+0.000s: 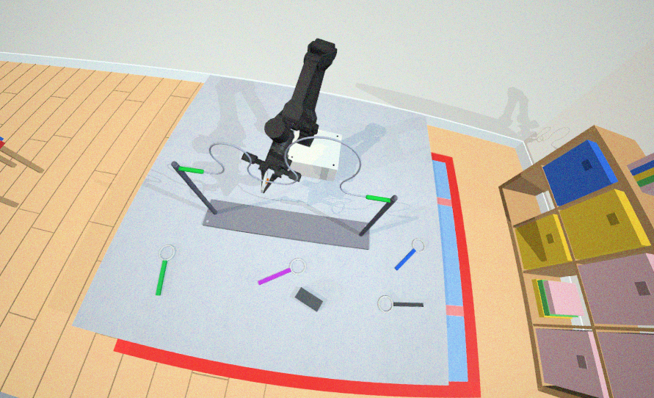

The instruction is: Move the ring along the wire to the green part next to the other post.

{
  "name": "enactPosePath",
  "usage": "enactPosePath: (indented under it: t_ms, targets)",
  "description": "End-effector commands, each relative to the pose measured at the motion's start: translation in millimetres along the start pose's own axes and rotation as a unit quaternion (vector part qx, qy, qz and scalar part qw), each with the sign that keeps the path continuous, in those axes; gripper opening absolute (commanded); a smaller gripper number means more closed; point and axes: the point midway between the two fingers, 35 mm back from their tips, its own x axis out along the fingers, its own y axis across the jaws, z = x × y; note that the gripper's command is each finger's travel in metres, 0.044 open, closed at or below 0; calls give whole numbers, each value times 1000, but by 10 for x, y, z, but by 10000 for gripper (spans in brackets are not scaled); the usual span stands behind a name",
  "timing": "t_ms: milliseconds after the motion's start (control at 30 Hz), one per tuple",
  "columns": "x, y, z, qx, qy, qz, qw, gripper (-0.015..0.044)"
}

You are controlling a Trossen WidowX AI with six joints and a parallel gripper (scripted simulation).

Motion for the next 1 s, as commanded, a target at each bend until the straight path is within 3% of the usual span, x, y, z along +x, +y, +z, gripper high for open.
enactPosePath:
  t_ms: [0,967]
  targets:
    - [-25,111,17,29,1,16,999,-150]
    - [-124,569,88,98,9,57,993,-150]
